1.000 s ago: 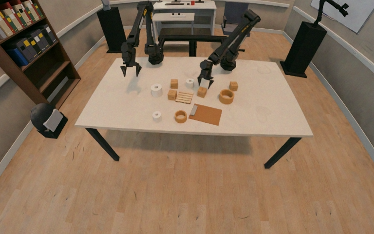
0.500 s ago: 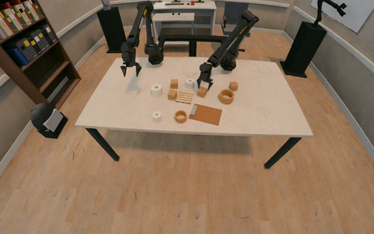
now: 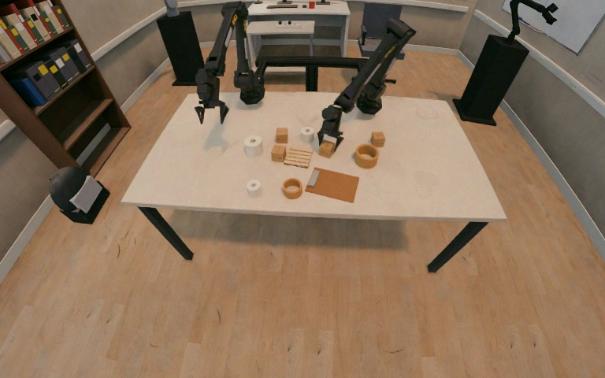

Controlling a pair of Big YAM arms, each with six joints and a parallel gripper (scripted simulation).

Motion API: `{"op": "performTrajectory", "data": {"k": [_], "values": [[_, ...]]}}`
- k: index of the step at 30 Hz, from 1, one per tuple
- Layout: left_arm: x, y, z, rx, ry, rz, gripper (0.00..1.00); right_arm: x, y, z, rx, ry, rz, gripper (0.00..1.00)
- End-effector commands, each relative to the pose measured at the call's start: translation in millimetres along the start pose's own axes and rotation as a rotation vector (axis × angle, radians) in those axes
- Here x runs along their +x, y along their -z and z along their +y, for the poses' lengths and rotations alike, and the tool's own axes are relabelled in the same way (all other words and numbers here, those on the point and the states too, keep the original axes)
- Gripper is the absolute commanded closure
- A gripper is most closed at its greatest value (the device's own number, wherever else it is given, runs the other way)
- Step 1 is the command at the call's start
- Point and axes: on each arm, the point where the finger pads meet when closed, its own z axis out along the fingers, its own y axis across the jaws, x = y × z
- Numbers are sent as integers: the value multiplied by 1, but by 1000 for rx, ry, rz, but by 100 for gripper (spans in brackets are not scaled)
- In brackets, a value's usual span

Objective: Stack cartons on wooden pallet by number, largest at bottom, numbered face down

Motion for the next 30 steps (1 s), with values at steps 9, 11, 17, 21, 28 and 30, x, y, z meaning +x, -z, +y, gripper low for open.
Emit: {"op": "performTrajectory", "data": {"k": [9,11,17,21,28,30], "values": [[-22,-19,0,-1,14,-37,17,-23,7,0,-2,18,-40,0],[-27,-14,-4,8,15,-52,25,-23,7,0,-2,18,-40,0],[-15,-13,-2,7,9,-36,33,-23,7,0,-2,18,-40,0],[-16,-11,-2,7,12,-41,38,-23,7,0,-2,18,-40,0],[-14,-7,-3,11,13,-45,43,-23,7,0,-2,18,-40,0],[-11,-8,-4,11,11,-40,46,-23,7,0,-2,18,-40,0]]}}
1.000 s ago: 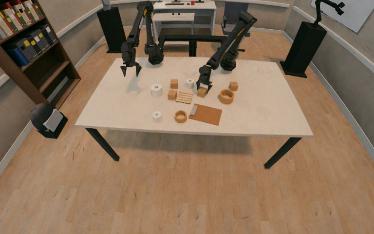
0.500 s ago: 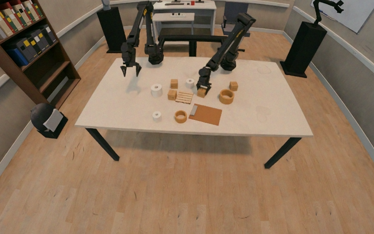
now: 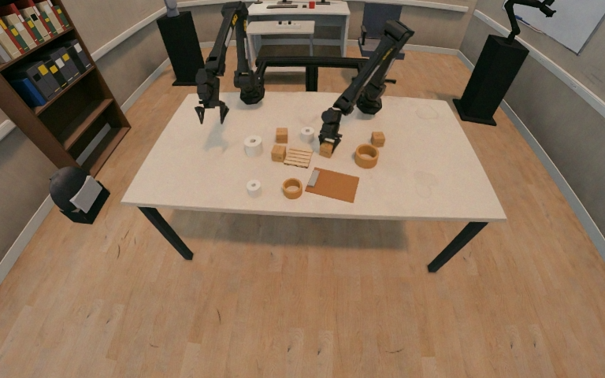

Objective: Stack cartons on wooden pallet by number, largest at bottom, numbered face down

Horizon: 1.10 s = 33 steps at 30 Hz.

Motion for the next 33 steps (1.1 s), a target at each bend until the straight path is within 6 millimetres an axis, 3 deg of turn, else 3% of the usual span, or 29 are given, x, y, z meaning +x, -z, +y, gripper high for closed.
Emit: {"op": "performTrajectory", "data": {"k": [1,4,7,8,12,15,16,18,20,25,29,31,33], "values": [[-7,3,-4,11,5,-28,57,-23,7,0,-2,18,-40,0],[-7,5,-5,13,4,-31,91,-23,7,0,-2,18,-40,0],[-9,11,-5,12,7,-22,57,-23,7,0,-2,18,-40,0],[-20,14,-6,13,15,-36,46,-23,7,0,-2,18,-40,0],[-30,34,-6,14,15,-36,46,-23,7,0,-2,18,-40,0],[-32,33,0,3,10,-35,46,-23,7,0,-2,18,-40,0],[-16,27,7,-9,-12,-2,46,-23,7,0,-2,18,-40,0],[-18,27,9,-2,18,-13,46,-23,7,0,-2,18,-40,0],[-26,33,-2,13,27,-17,46,-23,7,0,-2,18,-40,0],[-43,70,-23,28,81,-14,46,-23,7,0,-2,18,-40,0],[-68,124,-53,28,103,-7,46,-23,7,0,-2,18,-40,0],[-68,124,-53,28,103,-7,46,-23,7,0,-2,18,-40,0],[-79,149,-70,21,93,3,46,-23,7,0,-2,18,-40,0]]}}
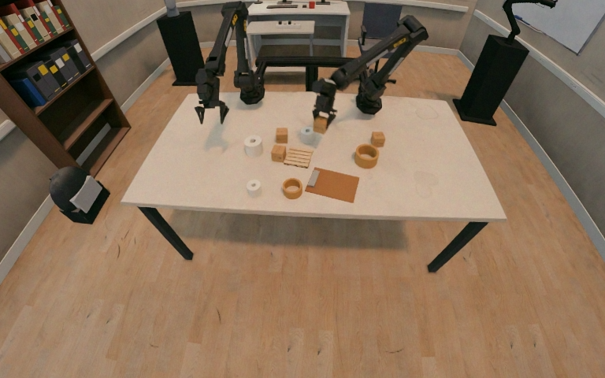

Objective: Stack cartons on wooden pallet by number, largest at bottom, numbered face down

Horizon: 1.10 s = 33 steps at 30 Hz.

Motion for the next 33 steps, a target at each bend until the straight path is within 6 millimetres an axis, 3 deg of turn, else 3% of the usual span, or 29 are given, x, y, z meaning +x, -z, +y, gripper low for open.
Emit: {"op": "performTrajectory", "data": {"k": [1,9,13,16,18,22,24,26,33], "values": [[-40,41,-31,-2,76,10,46,-23,7,0,-2,18,-40,0],[-83,128,-86,-13,36,7,46,-23,7,0,-2,18,-40,0],[-97,156,-102,-13,20,2,46,-23,7,0,-2,18,-40,0],[-102,157,-101,-23,25,4,46,-23,7,0,-2,18,-40,0],[-105,171,-111,-13,6,0,46,-23,7,0,-2,18,-40,0],[-110,179,-117,-14,-11,5,46,-23,7,0,-2,18,-40,0],[-111,180,-118,-13,-26,5,46,-23,7,0,-2,18,-40,0],[-119,178,-105,1,29,-15,46,-23,7,0,-2,18,-40,0],[-115,173,-104,109,122,-46,46,-23,7,0,-2,18,-40,0]]}}
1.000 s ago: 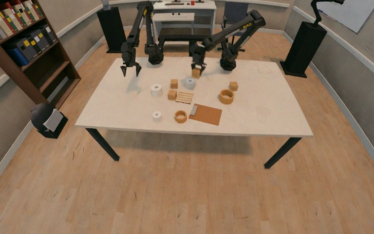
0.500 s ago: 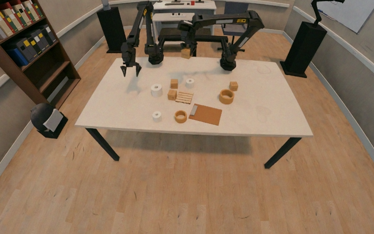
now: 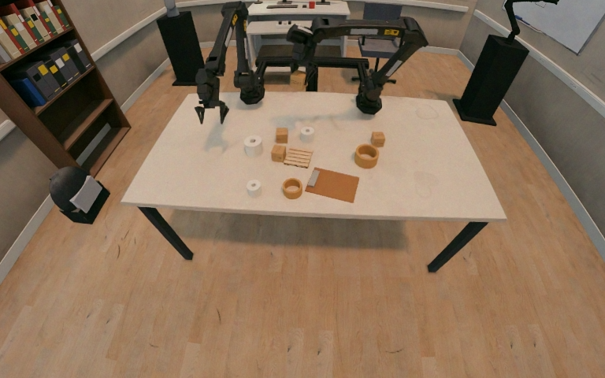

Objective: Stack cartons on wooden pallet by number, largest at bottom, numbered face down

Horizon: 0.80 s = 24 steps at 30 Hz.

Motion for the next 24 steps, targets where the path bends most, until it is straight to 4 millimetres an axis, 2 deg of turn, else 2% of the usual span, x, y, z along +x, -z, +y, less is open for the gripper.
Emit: {"op": "performTrajectory", "data": {"k": [1,3,14,16,17,18,21,24], "values": [[-8,0,5,99,111,-43,46,-23,7,0,-2,18,-40,0],[-7,0,5,192,223,-57,46,-23,7,0,-2,18,-40,0],[-8,1,6,601,611,-125,46,-23,7,0,-2,18,-40,0],[-8,1,6,601,611,-125,46,-23,7,0,-2,18,-40,0],[-4,-4,3,628,634,-120,46,-23,7,0,-2,18,-40,0],[-7,1,6,683,678,-137,46,-23,7,0,-2,18,-40,0],[-6,2,6,772,744,-150,46,-23,7,0,-2,18,-40,0],[-1,-4,3,820,775,-148,46,-23,7,0,-2,18,-40,0]]}}
